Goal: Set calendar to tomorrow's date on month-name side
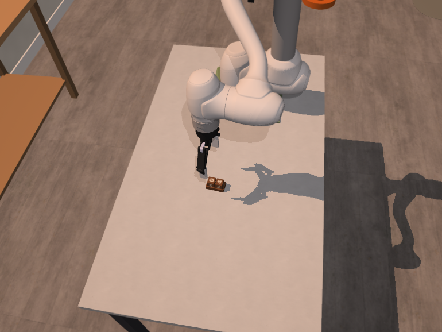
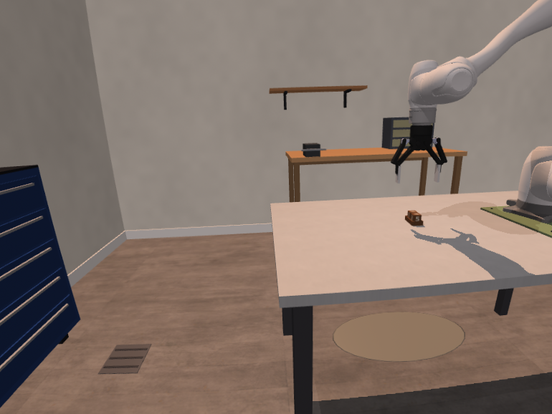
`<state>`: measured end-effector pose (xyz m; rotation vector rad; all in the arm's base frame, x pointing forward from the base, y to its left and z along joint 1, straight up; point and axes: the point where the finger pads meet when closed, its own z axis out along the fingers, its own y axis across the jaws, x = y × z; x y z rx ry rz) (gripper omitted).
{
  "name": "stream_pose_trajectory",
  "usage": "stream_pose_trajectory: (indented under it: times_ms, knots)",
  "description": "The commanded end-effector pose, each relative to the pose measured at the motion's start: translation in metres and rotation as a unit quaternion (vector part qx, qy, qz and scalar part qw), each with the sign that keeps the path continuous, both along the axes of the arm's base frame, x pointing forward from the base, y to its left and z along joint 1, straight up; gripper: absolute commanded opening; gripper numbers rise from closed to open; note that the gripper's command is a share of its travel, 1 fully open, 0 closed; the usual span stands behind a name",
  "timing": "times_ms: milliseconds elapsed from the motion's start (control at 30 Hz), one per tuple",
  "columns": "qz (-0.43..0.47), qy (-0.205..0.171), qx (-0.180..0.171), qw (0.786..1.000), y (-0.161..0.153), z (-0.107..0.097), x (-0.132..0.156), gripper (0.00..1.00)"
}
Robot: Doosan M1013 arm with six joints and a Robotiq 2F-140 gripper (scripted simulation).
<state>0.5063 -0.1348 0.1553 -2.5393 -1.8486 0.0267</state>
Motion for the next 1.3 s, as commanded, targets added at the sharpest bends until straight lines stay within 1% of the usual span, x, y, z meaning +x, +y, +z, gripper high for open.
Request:
stream_pose_trajectory:
  times_ms: [0,567,767,867,967,1033,1133,1167,1200,1267]
  knots:
    - [-0.003,-0.005,0.000,1.000,-0.0028,0.0023,0.0061,1.00]
    - [-0.003,-0.005,0.000,1.000,-0.0028,0.0022,0.0061,1.00]
    - [-0.019,-0.005,-0.001,1.000,-0.0027,0.0019,0.0061,1.00]
    - [-0.053,-0.005,-0.001,0.999,-0.0027,0.0011,0.0061,1.00]
    - [-0.111,-0.006,-0.001,0.994,-0.0026,-0.0002,0.0062,1.00]
    - [-0.164,-0.006,-0.001,0.986,-0.0026,-0.0013,0.0062,1.00]
    - [-0.222,-0.007,-0.002,0.975,-0.0025,-0.0026,0.0063,1.00]
    - [-0.227,-0.007,-0.002,0.974,-0.0025,-0.0028,0.0063,1.00]
    - [-0.258,-0.007,-0.002,0.966,-0.0024,-0.0035,0.0063,1.00]
    - [-0.262,-0.007,-0.002,0.965,-0.0024,-0.0036,0.0063,1.00]
